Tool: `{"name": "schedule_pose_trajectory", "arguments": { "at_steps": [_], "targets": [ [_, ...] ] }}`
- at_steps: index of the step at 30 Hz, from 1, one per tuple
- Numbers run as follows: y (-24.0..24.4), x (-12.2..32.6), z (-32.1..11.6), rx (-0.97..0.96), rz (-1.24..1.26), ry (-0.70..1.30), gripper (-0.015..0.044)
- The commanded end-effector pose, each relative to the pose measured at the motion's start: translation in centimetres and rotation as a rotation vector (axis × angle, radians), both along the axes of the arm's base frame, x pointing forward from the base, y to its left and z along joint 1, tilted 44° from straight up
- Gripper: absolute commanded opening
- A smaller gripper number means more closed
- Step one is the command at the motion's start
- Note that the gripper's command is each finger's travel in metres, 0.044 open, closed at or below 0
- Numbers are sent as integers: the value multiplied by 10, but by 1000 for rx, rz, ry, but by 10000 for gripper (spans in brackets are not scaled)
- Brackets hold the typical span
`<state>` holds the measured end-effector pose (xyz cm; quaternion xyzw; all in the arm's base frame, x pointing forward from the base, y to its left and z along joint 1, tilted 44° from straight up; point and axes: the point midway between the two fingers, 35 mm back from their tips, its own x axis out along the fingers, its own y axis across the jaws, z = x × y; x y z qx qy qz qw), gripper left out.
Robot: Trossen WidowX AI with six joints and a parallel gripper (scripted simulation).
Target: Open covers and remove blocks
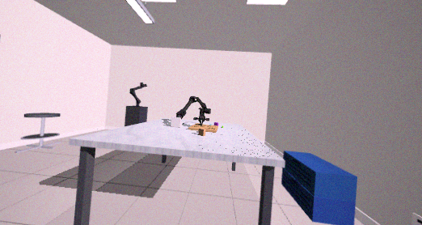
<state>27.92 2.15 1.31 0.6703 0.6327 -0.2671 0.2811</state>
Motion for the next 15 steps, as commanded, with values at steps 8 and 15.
{"name": "schedule_pose_trajectory", "arguments": {
  "at_steps": [8, 15],
  "targets": [
    [-11, -3, -14, -3, 4, 7, 0],
    [-13, -3, -16, -4, 4, 7, 0]
  ]
}}
